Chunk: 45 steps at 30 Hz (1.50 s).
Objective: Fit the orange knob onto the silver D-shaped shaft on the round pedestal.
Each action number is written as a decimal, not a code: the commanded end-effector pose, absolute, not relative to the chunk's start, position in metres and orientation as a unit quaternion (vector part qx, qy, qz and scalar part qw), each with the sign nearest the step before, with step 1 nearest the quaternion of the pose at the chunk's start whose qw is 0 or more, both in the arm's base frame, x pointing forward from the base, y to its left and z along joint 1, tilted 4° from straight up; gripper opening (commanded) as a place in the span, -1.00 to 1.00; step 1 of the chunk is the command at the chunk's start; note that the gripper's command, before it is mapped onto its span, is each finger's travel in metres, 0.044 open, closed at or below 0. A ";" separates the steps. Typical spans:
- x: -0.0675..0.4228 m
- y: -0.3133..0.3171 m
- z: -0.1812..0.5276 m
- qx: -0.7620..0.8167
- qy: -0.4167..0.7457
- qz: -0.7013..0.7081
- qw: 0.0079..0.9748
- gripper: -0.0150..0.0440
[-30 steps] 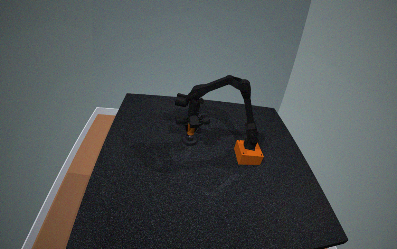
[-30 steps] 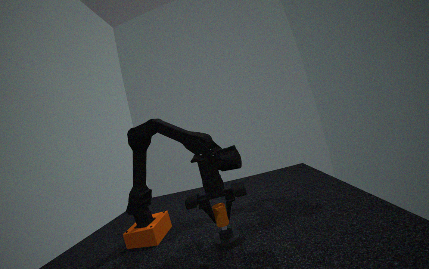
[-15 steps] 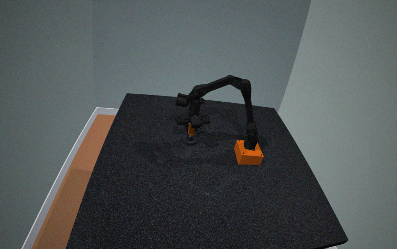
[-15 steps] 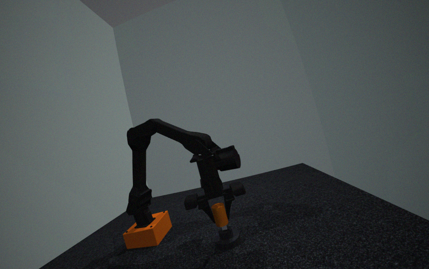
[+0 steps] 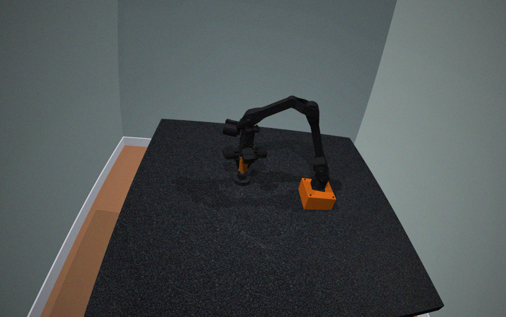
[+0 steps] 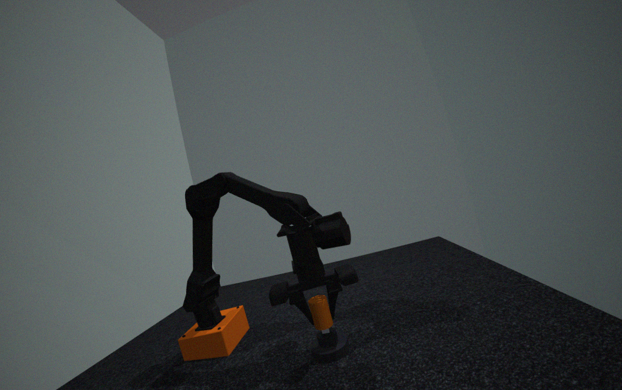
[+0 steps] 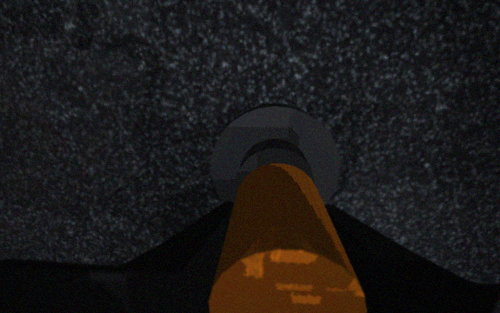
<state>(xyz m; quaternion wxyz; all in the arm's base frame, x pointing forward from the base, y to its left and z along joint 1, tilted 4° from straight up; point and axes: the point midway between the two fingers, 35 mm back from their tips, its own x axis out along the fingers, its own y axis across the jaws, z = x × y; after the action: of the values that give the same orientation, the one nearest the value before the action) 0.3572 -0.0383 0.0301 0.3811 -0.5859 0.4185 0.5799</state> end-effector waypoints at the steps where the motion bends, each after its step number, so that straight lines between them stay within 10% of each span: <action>1: 0.358 -0.039 0.030 -0.590 0.417 0.579 0.379 -0.49; 45: 0.357 -0.039 0.030 -0.626 0.354 0.619 0.315 -0.49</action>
<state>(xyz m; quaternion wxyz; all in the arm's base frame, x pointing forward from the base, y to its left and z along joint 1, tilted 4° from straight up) 0.3567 -0.0382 0.0303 0.3180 -0.6230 0.3554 0.6200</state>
